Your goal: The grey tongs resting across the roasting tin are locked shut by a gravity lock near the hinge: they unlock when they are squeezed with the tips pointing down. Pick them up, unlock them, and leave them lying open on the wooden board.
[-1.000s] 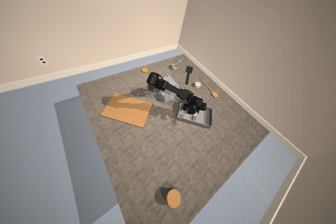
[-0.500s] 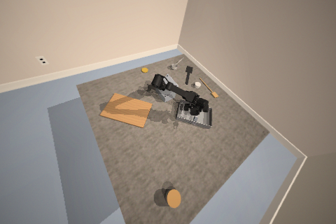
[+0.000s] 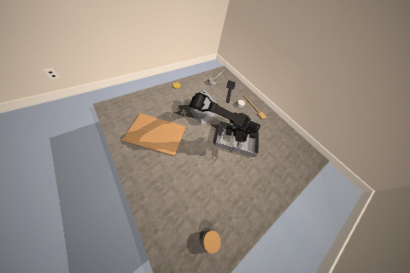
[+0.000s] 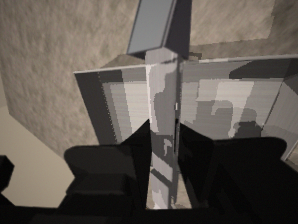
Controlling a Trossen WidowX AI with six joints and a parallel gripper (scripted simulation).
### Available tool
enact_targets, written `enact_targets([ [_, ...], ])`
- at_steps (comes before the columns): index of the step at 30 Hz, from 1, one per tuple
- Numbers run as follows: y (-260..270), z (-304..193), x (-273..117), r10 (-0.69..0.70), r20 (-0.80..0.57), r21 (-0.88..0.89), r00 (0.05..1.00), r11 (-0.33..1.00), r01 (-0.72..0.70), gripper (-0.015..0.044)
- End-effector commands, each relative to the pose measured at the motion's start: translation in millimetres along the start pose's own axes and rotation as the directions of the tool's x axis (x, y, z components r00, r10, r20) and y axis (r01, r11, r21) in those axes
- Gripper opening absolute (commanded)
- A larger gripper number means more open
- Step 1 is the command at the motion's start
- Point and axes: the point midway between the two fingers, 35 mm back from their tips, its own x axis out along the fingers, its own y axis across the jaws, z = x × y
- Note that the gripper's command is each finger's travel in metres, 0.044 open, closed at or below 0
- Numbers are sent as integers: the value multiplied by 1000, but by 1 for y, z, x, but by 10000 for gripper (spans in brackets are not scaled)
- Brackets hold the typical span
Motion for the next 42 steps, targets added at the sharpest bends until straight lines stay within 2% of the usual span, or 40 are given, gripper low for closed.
enact_targets([
  [1, 2, 1, -2, -58, 2, -19, 998, 998, 58, -150],
  [20, -2, 7, -10, -280, 15, -111, 960, 954, 280, -150],
  [32, -6, 10, -10, -280, 7, -108, 960, 954, 279, -150],
  [42, -38, 59, -25, -267, -16, -25, 964, 964, 266, -150],
])
